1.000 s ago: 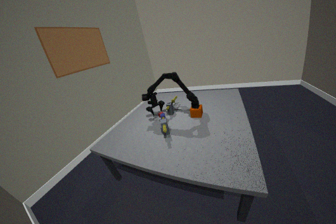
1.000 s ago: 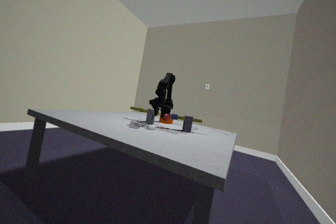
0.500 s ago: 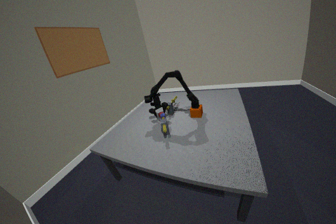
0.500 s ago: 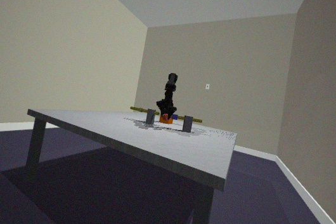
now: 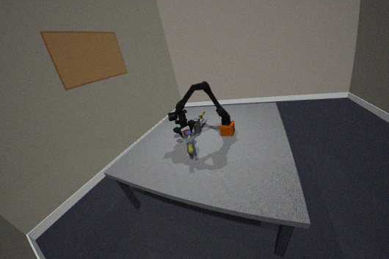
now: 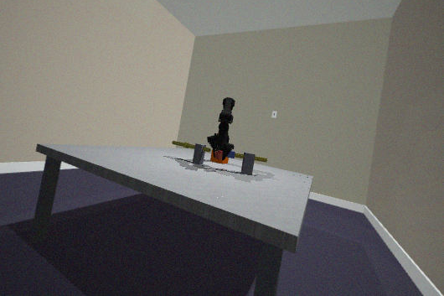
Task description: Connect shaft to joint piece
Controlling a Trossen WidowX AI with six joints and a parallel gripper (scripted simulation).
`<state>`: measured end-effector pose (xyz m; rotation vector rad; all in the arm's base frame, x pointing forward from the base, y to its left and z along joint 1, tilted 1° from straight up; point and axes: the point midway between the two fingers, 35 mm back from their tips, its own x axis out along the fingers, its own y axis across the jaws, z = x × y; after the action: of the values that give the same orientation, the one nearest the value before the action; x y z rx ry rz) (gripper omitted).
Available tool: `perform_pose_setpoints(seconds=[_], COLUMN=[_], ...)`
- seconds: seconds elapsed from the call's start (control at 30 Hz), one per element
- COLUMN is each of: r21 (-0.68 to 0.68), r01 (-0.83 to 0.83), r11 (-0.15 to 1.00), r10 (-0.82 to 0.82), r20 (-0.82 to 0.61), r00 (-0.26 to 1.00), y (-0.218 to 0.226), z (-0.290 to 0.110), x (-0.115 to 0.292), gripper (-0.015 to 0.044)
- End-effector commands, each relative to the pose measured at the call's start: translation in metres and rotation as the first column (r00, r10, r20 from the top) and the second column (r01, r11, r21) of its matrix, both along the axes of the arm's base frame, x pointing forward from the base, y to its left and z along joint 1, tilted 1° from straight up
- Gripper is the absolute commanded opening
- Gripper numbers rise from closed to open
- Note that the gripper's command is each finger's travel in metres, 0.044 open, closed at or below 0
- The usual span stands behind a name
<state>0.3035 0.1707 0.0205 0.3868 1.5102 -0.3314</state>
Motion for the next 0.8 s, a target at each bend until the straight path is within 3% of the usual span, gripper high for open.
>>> perform_pose_setpoints(seconds=[0.0,0.17,0.5,0.77], r21=[-0.003,-0.003,-0.003,-0.003], r01=[0.006,0.006,0.006,0.006], r11=[1.0,1.0,1.0,1.0], r10=[-0.006,-0.006,-0.006,-0.006], r20=[-0.011,-0.011,-0.011,-0.011], r00=[1.0,1.0,1.0,1.0], y=[-0.0008,-0.0007,-0.0007,-0.0007], z=[-0.0091,-0.0145,-0.0145,-0.0145], x=[-0.0027,-0.003,-0.003,-0.003], gripper=[0.044,0.044,0.0182,0.0182])
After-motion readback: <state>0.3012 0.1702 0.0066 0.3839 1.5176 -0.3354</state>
